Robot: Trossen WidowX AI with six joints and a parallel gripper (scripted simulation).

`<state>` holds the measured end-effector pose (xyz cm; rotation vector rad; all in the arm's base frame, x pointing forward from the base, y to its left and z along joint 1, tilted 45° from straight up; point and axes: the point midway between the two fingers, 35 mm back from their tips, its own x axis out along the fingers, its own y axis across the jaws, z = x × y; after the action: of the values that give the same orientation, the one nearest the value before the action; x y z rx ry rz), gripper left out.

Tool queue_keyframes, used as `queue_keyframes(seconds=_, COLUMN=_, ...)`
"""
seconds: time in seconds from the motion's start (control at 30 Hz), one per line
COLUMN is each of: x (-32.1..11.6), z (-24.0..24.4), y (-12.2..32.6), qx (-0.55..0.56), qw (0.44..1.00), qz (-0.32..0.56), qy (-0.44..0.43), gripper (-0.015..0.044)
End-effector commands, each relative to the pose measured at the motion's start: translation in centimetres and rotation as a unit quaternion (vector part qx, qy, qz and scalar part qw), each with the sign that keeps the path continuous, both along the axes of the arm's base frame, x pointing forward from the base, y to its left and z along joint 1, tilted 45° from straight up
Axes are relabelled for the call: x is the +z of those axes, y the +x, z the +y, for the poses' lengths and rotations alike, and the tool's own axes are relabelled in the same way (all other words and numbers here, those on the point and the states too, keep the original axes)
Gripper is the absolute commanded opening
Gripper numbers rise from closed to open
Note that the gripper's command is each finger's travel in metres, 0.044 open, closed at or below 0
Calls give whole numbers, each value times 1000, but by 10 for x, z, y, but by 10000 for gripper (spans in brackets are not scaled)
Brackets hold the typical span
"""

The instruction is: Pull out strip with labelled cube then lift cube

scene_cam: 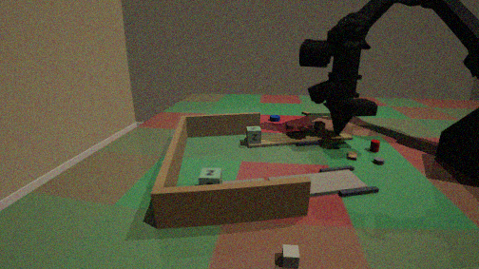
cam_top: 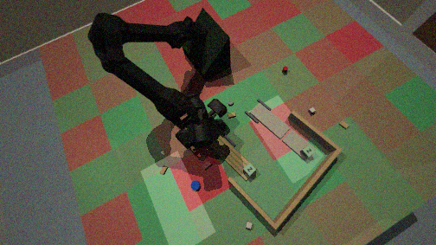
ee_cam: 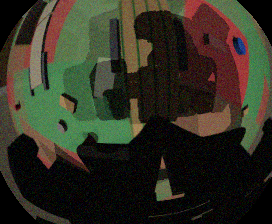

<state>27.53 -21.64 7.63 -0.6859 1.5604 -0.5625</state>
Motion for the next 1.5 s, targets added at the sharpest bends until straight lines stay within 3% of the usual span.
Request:
queue_keyframes(seconds=0.0, x=-5, z=-2, y=-13, qx=-5, qw=1000, qz=11, qy=4, gripper=0)
queue_keyframes(seconds=1.47, x=3, z=-3, y=-81, qx=-5, qw=1000, qz=13, qy=3, gripper=0)
